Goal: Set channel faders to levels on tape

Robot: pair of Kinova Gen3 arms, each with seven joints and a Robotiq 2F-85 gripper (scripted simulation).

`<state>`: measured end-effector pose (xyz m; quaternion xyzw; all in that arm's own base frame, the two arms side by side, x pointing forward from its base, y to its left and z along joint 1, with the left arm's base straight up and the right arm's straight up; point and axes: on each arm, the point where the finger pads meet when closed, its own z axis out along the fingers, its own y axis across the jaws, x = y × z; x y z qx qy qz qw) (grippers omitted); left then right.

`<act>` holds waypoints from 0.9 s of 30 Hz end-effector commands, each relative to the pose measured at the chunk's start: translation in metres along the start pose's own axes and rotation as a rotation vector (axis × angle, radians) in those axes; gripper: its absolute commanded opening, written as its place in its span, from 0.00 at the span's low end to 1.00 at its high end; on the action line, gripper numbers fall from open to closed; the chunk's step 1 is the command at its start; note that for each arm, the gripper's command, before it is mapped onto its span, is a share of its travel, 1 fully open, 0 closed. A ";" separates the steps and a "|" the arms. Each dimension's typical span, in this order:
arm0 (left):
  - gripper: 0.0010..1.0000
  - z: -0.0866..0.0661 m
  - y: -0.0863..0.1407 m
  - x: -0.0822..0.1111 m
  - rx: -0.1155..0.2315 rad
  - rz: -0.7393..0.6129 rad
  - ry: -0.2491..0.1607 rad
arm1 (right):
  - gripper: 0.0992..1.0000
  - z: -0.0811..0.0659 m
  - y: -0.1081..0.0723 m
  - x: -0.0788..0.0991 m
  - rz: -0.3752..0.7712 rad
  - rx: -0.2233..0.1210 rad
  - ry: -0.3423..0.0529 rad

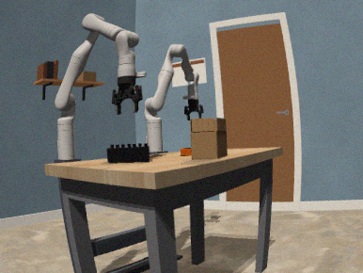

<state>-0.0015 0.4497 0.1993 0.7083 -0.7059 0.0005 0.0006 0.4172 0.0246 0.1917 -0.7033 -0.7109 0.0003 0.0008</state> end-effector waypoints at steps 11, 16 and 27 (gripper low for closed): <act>1.00 -0.001 0.000 0.000 0.000 0.000 -0.002 | 1.00 -0.001 0.000 0.000 0.003 -0.001 0.000; 1.00 -0.001 0.000 0.000 0.000 0.000 -0.002 | 1.00 0.000 0.001 -0.001 -0.004 -0.002 -0.001; 1.00 -0.001 0.000 0.000 0.000 0.000 -0.002 | 1.00 0.021 0.021 -0.021 -0.221 -0.022 -0.027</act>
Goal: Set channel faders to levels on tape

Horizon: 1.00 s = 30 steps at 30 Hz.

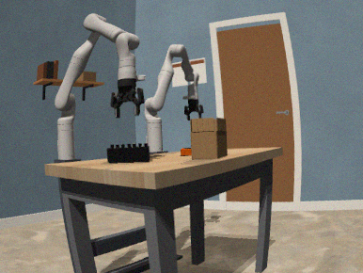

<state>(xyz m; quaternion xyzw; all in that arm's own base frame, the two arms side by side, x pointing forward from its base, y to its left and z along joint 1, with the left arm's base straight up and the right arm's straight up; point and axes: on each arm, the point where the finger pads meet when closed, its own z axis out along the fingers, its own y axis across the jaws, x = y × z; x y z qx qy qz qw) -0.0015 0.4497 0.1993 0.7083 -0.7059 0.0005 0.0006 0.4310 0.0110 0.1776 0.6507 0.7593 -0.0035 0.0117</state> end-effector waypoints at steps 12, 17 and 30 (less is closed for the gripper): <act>1.00 -0.001 0.000 0.000 0.000 0.000 -0.002 | 1.00 0.040 0.027 -0.040 -0.392 -0.031 -0.038; 1.00 -0.001 0.000 0.000 0.000 0.000 -0.002 | 1.00 0.050 0.033 -0.049 -0.480 -0.036 -0.046; 1.00 -0.001 0.000 0.000 0.000 0.000 -0.002 | 1.00 0.052 0.034 -0.052 -0.503 -0.037 -0.048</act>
